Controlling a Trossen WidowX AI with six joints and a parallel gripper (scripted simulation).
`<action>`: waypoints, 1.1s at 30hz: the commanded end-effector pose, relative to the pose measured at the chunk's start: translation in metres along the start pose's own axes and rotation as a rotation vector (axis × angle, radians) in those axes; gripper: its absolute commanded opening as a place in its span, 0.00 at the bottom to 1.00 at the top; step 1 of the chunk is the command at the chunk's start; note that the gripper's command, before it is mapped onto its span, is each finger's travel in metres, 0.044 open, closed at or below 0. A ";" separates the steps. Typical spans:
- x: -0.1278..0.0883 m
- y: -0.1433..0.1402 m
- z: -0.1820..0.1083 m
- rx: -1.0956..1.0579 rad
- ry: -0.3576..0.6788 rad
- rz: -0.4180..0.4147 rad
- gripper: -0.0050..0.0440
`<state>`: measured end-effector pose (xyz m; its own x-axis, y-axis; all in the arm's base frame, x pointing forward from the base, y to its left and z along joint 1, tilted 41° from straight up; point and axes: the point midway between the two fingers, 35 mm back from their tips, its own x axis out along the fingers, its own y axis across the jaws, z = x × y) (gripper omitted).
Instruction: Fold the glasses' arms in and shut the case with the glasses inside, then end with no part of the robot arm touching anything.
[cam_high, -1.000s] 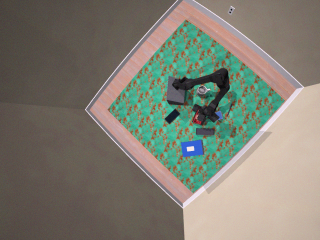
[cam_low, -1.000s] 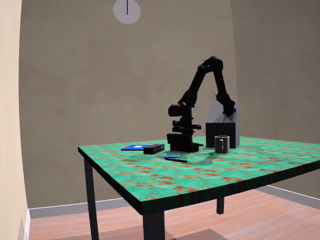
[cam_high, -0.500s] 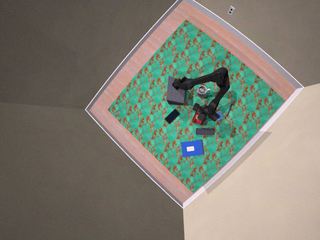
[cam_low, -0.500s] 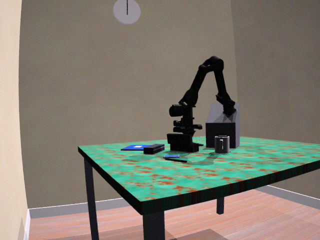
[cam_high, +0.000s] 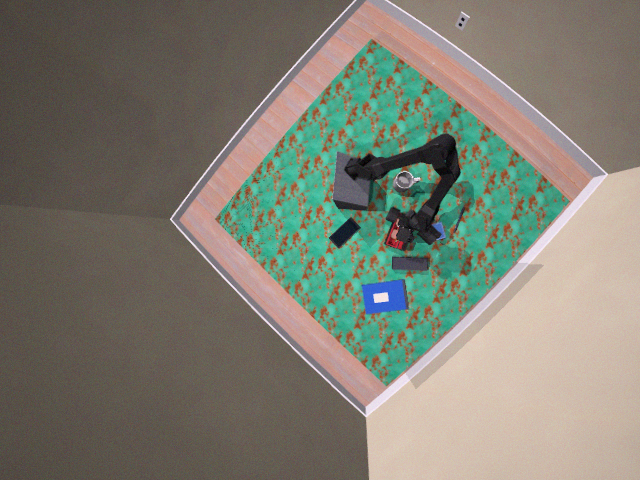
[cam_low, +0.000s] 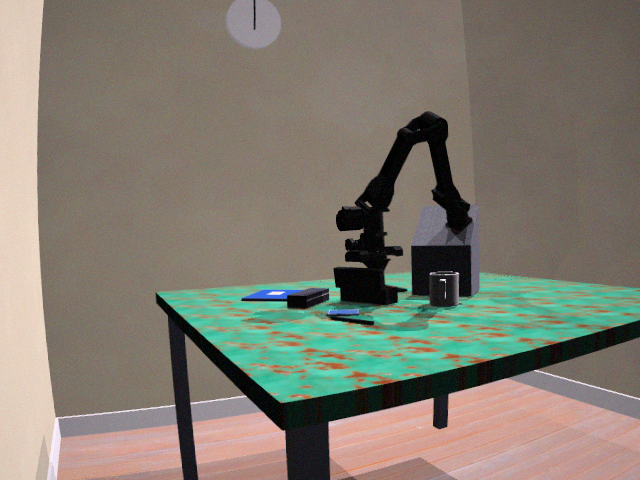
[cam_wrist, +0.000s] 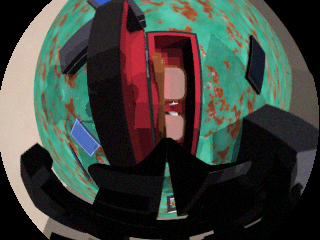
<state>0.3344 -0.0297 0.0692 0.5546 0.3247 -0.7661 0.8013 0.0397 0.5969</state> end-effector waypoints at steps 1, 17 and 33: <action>-0.017 0.010 0.013 -0.012 -0.009 0.028 0.10; -0.023 0.001 0.089 -0.012 -0.009 0.028 0.10; -0.016 0.005 0.135 -0.012 -0.009 0.028 0.10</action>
<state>0.3573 -0.1568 0.0586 0.5835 0.3124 -0.7496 0.7794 0.0441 0.6250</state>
